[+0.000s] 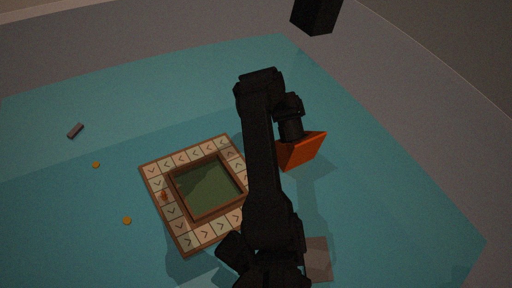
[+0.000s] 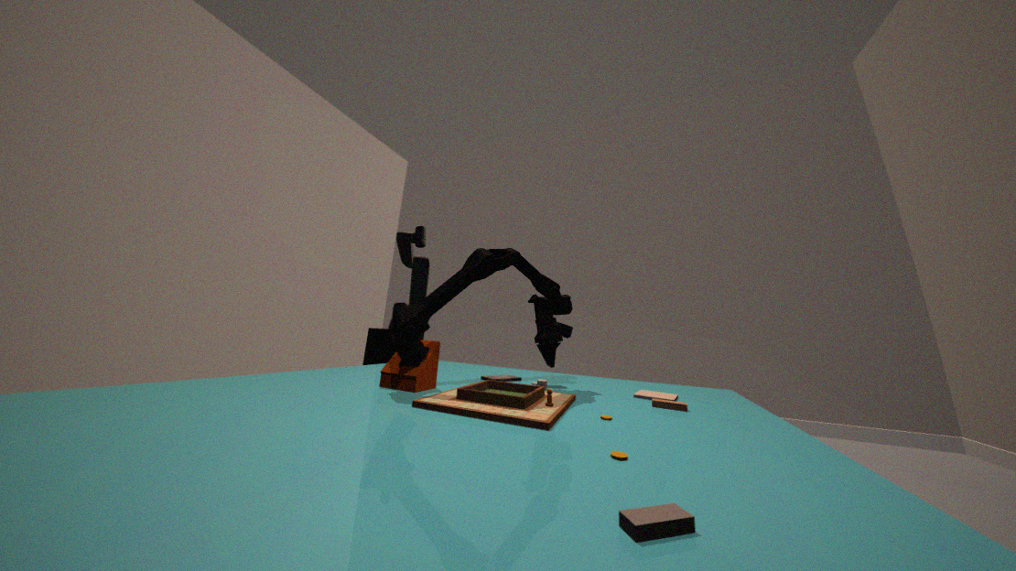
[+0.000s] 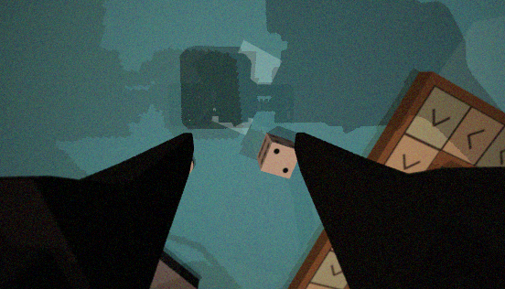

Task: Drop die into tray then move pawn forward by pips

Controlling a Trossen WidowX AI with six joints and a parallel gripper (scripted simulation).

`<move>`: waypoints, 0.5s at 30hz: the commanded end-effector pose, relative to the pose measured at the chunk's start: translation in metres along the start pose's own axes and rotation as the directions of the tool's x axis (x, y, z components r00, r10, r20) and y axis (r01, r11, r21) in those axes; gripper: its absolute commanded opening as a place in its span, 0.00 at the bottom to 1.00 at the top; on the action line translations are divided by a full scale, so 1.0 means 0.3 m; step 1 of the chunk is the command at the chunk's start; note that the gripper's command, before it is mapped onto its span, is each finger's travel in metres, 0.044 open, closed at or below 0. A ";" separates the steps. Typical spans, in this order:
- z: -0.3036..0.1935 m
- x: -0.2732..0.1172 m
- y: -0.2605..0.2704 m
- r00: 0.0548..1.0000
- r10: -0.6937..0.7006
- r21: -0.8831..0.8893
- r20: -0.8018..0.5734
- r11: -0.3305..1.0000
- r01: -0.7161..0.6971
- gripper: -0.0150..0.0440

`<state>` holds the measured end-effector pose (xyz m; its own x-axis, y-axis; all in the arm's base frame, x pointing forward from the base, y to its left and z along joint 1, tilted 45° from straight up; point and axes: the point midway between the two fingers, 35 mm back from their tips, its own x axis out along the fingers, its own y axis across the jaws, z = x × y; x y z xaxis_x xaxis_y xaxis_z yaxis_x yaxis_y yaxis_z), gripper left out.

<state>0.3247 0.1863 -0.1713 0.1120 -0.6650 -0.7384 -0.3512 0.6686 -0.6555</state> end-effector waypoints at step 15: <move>-0.094 0.059 -0.107 0.988 0.028 0.326 -0.151 0.945 0.024 0.72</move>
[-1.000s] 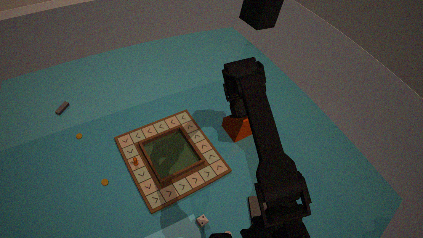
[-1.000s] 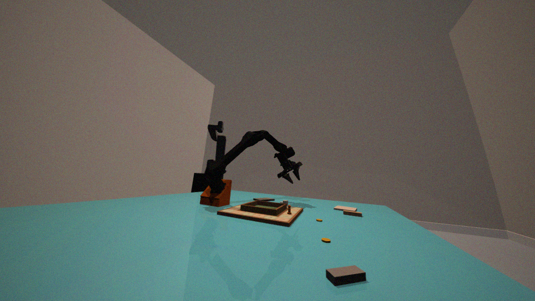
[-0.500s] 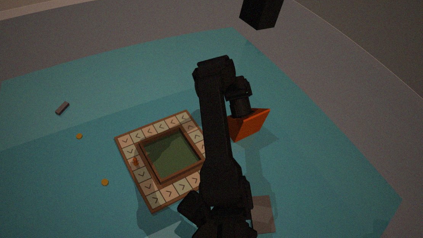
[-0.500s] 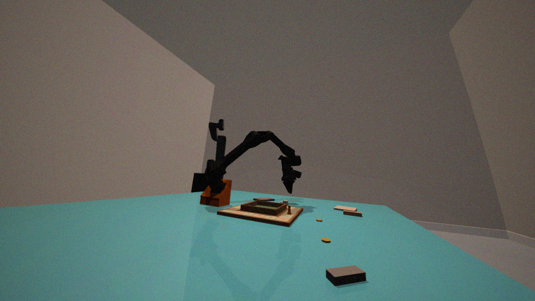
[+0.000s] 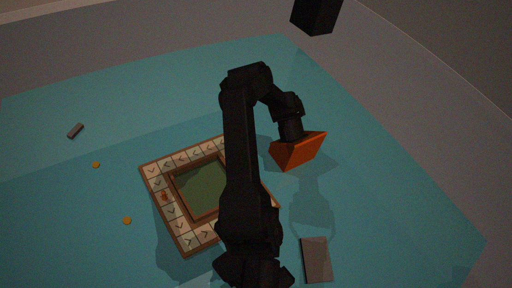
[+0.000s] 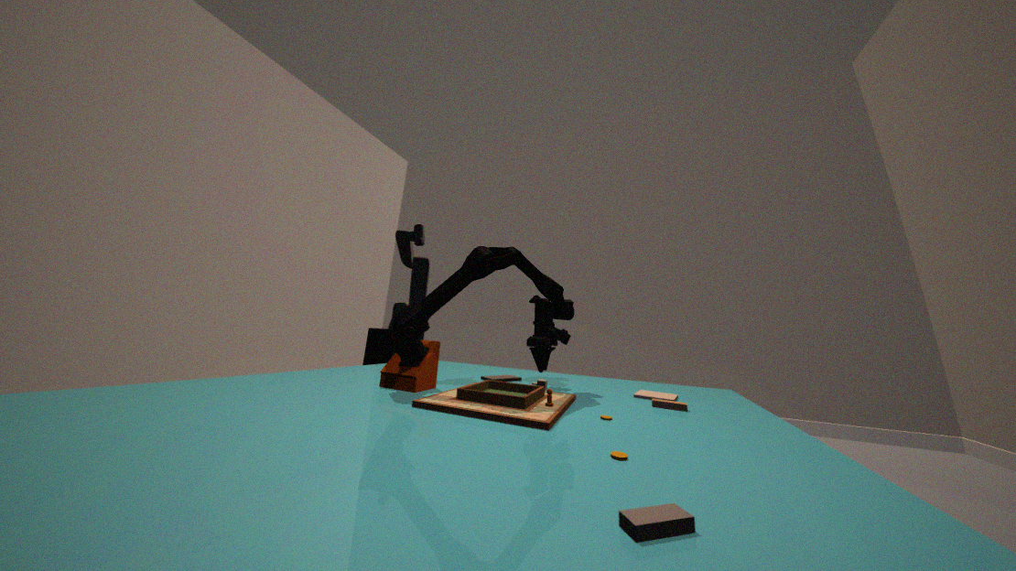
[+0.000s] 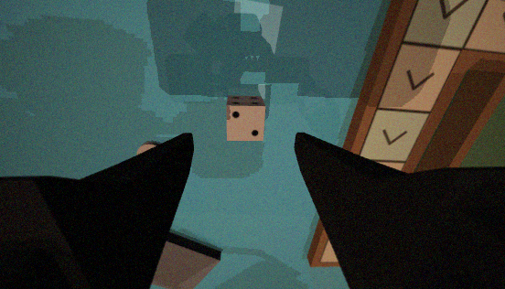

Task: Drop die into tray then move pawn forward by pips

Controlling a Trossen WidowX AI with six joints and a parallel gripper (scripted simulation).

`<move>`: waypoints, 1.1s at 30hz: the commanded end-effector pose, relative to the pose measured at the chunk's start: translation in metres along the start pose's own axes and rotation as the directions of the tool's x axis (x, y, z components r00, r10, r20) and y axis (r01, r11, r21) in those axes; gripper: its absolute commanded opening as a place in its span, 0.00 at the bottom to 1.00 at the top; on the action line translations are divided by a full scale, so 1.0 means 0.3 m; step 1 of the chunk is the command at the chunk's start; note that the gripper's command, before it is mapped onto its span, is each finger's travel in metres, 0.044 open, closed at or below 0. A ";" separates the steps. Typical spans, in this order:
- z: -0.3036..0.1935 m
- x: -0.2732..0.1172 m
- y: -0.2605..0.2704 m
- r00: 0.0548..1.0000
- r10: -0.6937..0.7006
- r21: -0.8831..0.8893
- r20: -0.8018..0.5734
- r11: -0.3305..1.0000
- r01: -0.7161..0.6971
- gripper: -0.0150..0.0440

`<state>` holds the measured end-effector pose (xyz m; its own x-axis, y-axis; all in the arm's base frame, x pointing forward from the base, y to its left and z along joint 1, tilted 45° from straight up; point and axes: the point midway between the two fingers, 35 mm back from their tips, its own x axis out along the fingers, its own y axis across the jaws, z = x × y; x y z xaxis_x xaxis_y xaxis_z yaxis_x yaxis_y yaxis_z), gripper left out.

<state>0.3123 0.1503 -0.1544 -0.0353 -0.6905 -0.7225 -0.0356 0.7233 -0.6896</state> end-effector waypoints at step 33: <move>-0.001 0.138 -0.007 1.000 0.000 0.010 -0.004 1.000 0.000 0.42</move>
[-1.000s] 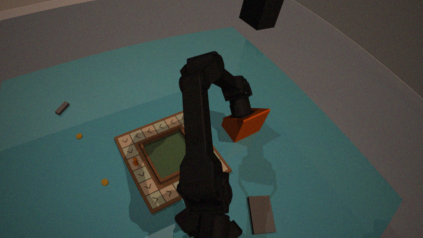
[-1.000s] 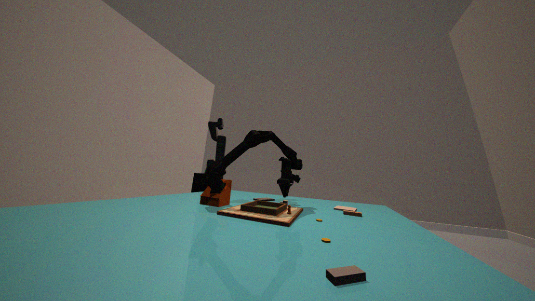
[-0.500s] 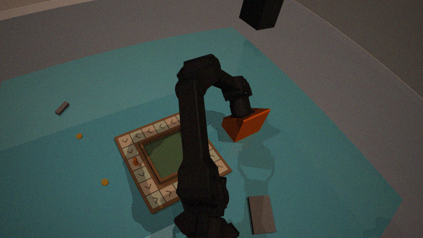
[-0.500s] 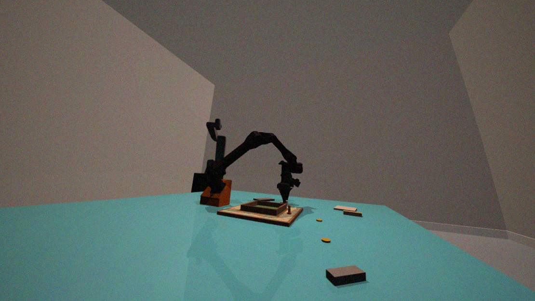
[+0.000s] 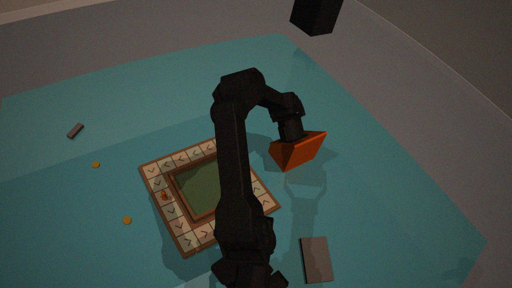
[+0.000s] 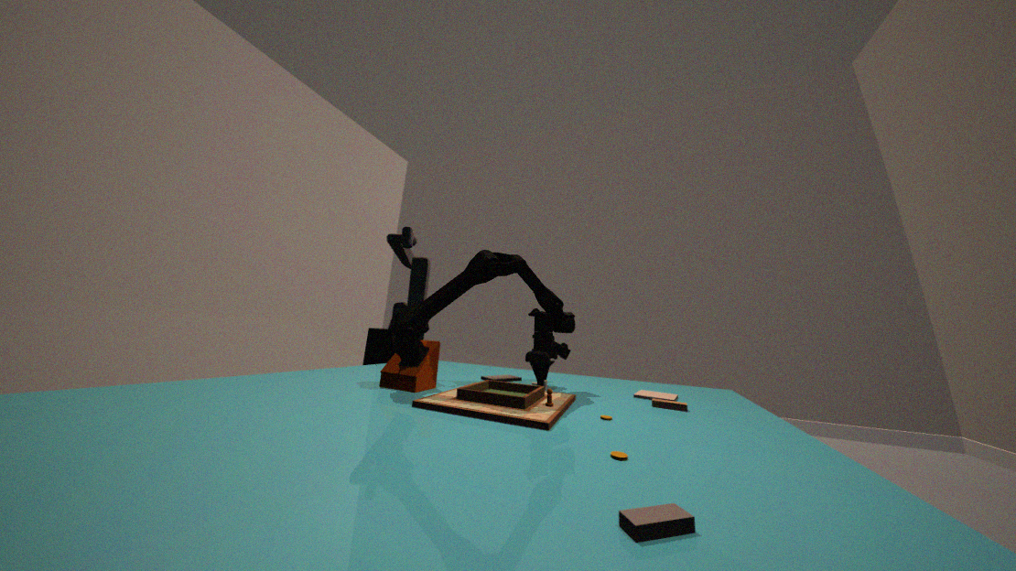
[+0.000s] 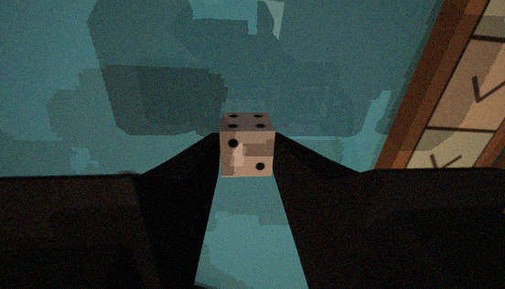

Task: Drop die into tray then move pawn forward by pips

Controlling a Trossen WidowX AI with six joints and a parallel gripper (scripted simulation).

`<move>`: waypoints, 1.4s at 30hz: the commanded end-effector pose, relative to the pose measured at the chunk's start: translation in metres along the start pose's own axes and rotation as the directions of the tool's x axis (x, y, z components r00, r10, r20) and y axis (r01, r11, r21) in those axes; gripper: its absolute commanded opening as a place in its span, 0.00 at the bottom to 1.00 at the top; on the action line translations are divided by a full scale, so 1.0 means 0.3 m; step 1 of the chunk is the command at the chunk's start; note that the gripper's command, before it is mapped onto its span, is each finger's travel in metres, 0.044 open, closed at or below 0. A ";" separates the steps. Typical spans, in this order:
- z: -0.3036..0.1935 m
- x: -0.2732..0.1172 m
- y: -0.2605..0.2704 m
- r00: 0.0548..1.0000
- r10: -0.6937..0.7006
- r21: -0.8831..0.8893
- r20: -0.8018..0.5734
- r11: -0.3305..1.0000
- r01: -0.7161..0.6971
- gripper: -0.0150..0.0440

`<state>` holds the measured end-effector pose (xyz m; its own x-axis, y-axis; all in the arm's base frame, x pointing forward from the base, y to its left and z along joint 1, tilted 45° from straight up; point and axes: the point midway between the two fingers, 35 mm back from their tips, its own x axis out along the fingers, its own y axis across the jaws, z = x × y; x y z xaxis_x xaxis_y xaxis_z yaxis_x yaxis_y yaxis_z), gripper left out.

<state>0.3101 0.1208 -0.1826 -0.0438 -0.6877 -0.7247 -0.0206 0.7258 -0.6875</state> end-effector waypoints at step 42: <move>0.023 -0.410 -0.119 1.000 0.006 -0.215 0.004 0.977 -0.005 0.25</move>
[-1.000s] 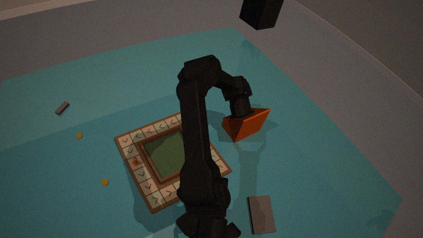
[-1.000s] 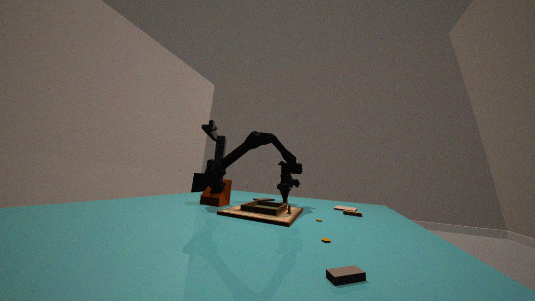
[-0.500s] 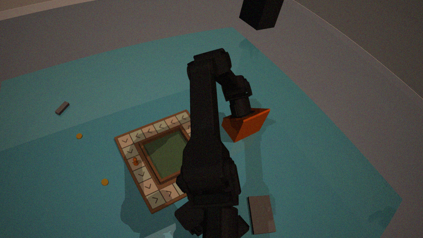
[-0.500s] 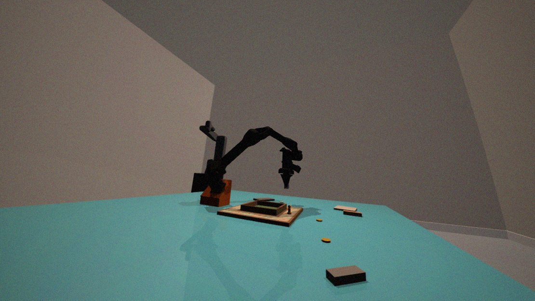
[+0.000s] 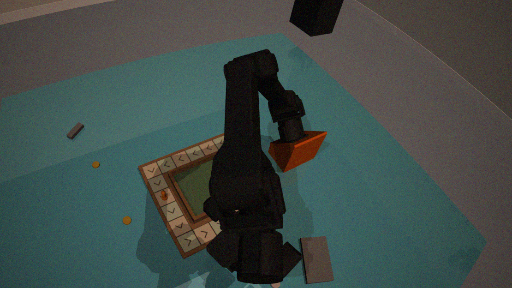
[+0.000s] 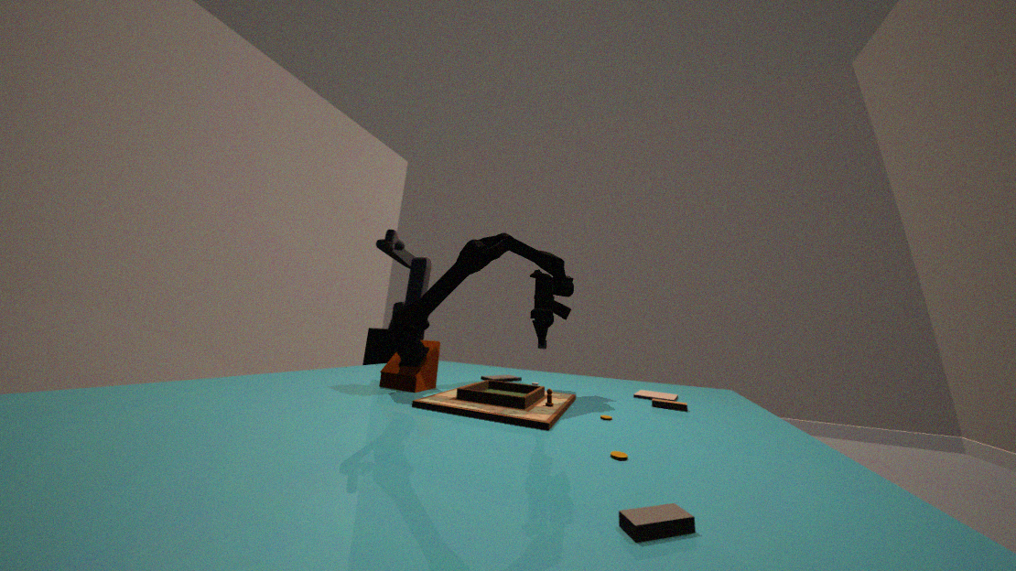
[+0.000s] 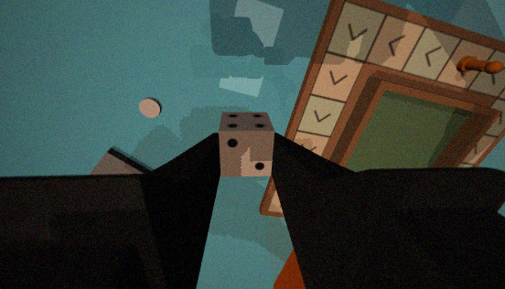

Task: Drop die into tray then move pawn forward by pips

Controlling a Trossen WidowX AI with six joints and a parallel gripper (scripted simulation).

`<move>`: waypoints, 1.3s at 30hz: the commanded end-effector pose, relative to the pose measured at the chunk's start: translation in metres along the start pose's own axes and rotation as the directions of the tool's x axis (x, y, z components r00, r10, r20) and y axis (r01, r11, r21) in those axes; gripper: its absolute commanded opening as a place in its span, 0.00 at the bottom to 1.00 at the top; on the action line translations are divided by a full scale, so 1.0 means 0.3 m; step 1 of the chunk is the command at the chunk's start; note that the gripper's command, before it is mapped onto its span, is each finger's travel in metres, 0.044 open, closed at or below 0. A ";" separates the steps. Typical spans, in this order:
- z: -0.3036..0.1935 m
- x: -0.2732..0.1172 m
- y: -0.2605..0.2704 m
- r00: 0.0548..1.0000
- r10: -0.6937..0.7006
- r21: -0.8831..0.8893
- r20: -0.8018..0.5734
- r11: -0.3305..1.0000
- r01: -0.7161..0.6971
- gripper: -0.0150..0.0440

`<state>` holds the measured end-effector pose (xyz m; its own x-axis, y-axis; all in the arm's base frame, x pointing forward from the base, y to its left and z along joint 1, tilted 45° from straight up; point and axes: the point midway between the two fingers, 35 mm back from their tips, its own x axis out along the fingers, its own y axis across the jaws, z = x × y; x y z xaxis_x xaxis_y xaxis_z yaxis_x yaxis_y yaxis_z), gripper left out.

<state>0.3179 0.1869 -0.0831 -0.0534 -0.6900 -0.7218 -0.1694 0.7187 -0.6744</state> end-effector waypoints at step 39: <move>-0.190 0.097 -0.596 1.000 -0.006 -0.912 0.010 0.409 0.011 0.25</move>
<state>0.2958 0.0437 0.0180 -0.0526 -0.6912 -0.7208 -0.9445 0.2687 -0.1887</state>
